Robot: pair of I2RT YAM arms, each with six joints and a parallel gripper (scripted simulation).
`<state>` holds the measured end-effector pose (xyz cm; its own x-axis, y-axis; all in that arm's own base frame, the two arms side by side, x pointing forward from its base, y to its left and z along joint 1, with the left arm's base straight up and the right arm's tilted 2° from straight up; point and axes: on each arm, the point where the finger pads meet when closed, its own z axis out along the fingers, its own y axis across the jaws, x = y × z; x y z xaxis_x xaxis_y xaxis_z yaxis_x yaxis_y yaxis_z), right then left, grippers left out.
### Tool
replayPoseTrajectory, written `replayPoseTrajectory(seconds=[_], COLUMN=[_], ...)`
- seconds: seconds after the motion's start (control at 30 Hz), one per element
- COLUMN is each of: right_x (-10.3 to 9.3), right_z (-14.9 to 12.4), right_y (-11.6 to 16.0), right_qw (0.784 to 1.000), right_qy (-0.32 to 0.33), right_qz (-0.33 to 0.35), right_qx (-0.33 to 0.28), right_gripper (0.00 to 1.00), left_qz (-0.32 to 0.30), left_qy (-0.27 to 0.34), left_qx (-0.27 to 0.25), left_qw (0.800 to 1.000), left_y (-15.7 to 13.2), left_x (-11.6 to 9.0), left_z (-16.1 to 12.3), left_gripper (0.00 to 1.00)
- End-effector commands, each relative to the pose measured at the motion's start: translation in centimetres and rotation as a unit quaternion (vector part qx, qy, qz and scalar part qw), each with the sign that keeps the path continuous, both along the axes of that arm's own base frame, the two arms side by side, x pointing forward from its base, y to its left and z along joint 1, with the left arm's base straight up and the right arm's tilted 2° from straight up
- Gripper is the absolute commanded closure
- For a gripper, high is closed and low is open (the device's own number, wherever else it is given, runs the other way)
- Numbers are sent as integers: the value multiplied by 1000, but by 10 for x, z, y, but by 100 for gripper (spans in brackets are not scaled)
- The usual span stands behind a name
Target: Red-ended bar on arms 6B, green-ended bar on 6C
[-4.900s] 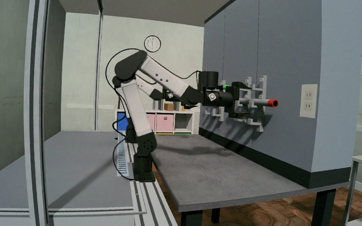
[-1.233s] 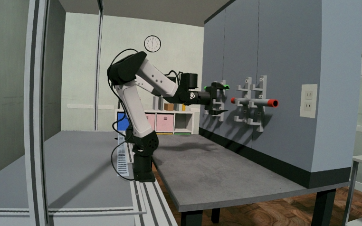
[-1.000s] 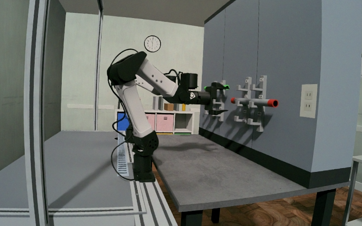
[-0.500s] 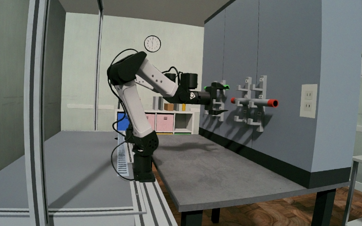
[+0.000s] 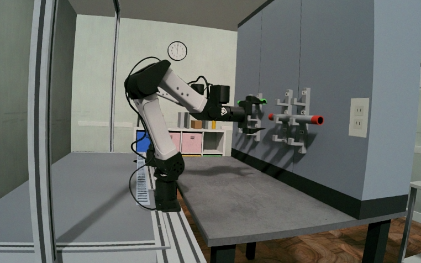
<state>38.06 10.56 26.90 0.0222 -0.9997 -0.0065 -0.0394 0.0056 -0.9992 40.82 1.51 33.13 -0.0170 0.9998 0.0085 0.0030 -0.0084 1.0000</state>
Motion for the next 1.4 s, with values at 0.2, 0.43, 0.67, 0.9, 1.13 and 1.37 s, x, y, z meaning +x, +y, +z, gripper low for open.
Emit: replayPoseTrajectory(seconds=[0.2, 0.43, 0.67, 0.9, 1.13, 1.37], right_x=[-1, -1, -1, -1, -1, -1], right_z=[0, 0, 0, 0, 0, 0], right_y=[-2, -2, -2, -2, -2, -2], right_qw=[1000, 1000, 1000, 1000, 1000, 1000], right_qy=[0, 0, 0, 0, 0, 0], right_qz=[-4, -4, -4, -4, -4, -4], right_qx=[4, 4, 4, 4, 4, 4], right_gripper=[0, 0, 0, 0, 0, 0], left_qz=[-8, -8, -8, -8, -8, -8], left_qy=[-2, -2, -2, -2, -2, -2], left_qx=[-5, -5, -5, -5, -5, -5], left_qw=[1000, 1000, 1000, 1000, 1000, 1000], left_y=[12, 19, 29, 39, 39, 39], left_x=[8, 10, 13, 17, 18, 20], left_z=[8, 10, 16, 23, 22, 21], left_gripper=[0, 0, 0, 0, 0, 0])
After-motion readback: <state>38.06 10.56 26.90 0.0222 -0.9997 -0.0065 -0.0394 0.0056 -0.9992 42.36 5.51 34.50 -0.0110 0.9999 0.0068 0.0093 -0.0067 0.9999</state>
